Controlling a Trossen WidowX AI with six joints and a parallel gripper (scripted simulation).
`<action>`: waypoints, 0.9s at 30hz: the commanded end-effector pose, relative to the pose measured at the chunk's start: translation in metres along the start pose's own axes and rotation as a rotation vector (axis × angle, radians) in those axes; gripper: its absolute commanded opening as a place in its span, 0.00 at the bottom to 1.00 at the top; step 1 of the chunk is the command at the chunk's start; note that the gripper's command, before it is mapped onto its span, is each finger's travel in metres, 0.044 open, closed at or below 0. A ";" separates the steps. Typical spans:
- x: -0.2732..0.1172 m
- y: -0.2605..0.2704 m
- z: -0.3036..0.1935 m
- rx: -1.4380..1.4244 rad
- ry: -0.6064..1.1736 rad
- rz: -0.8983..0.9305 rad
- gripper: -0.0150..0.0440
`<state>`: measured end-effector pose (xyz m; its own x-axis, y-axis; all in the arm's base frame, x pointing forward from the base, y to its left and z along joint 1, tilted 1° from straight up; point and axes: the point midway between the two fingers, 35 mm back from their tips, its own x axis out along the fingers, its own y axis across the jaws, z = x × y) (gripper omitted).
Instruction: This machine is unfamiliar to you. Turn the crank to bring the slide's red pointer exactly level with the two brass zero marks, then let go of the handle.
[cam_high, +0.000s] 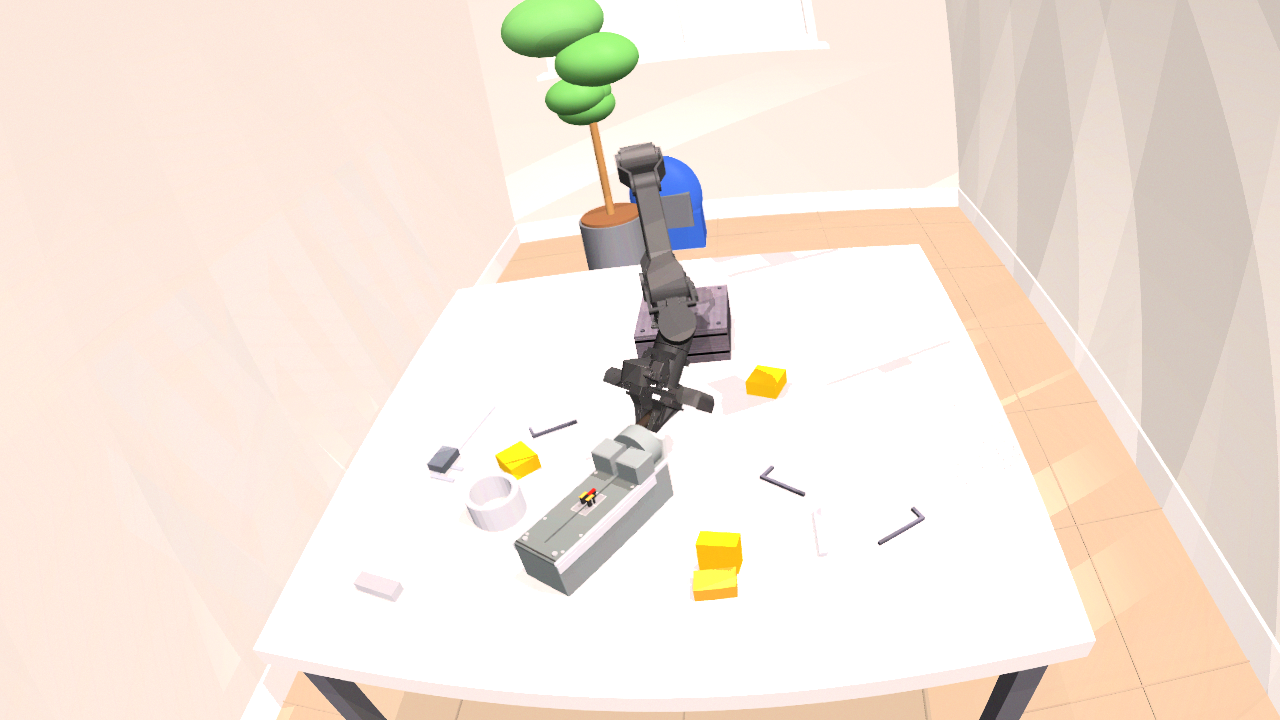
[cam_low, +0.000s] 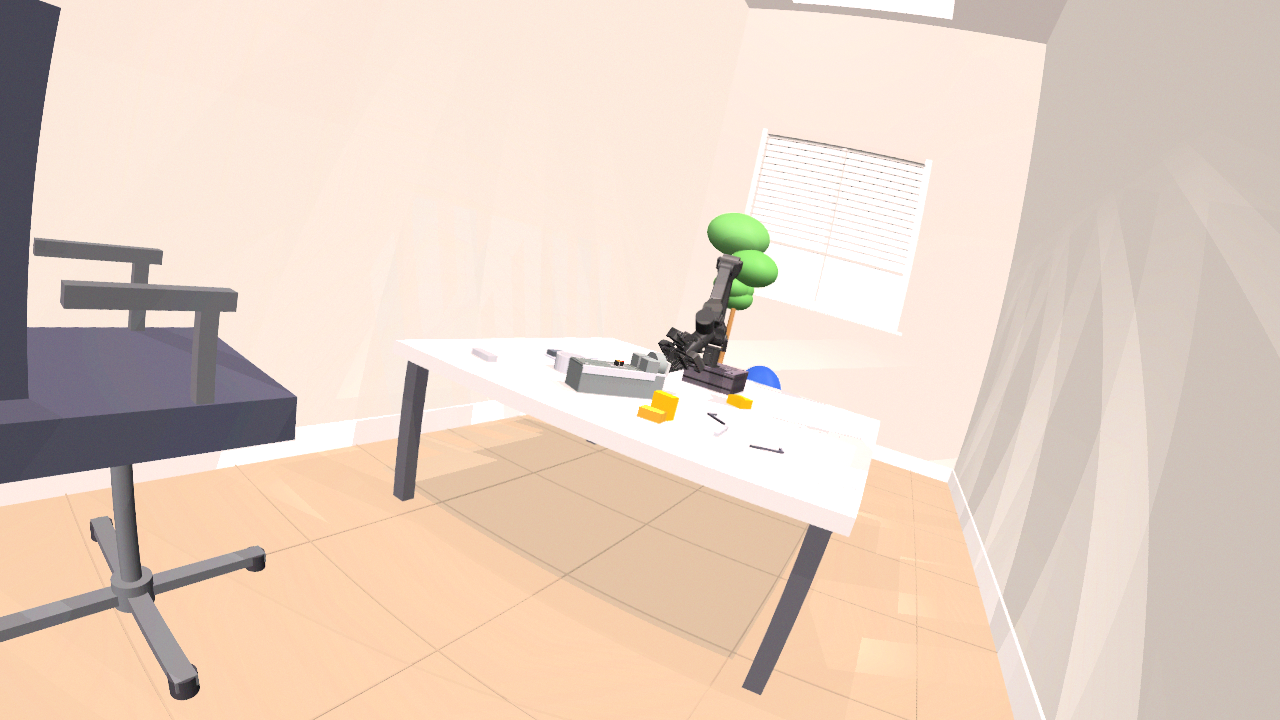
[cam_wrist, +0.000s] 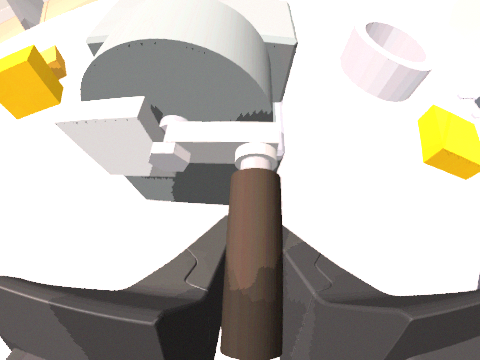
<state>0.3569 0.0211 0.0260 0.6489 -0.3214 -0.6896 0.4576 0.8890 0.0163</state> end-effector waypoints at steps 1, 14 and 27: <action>-0.007 0.001 0.006 0.001 -0.008 -0.003 0.25; -0.015 0.008 0.015 0.002 -0.008 -0.003 0.25; -0.018 0.014 0.018 0.002 -0.008 -0.002 0.25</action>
<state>0.3601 0.0281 0.0447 0.6383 -0.3295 -0.6958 0.4660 0.8847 0.0085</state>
